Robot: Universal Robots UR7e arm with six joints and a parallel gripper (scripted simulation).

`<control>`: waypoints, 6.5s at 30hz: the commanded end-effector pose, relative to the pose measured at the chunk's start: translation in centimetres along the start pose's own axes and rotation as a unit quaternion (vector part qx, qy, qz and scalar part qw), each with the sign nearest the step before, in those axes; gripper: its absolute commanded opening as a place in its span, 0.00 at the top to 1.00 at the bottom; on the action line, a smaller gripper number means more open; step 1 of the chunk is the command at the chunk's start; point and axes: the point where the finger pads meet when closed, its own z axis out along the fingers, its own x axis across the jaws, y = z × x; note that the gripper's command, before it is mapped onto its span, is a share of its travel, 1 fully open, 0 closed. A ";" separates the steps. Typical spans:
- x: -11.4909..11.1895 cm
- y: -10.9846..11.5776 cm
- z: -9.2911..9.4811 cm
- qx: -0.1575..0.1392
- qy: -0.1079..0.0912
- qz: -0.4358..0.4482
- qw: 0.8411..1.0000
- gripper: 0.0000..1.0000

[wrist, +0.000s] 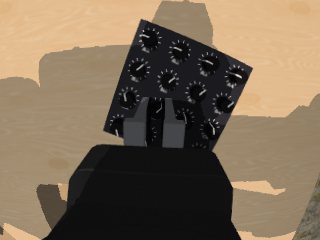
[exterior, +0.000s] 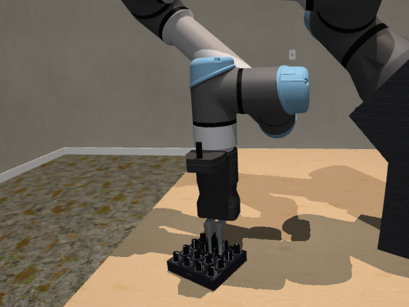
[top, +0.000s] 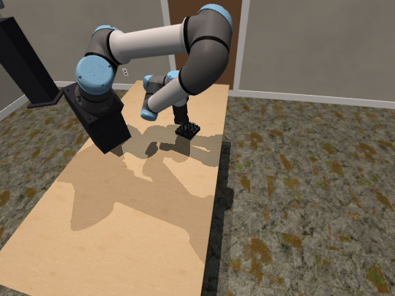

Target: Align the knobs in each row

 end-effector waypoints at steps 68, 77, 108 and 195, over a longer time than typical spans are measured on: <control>0.0 0.0 0.0 0.000 0.001 -0.470 0.883 0.70; 0.0 0.0 0.0 0.000 0.001 -0.470 0.882 0.70; 0.0 0.0 -0.1 0.000 0.001 -0.470 0.882 0.54; 0.0 0.0 -15.2 0.000 0.001 -0.470 0.883 0.00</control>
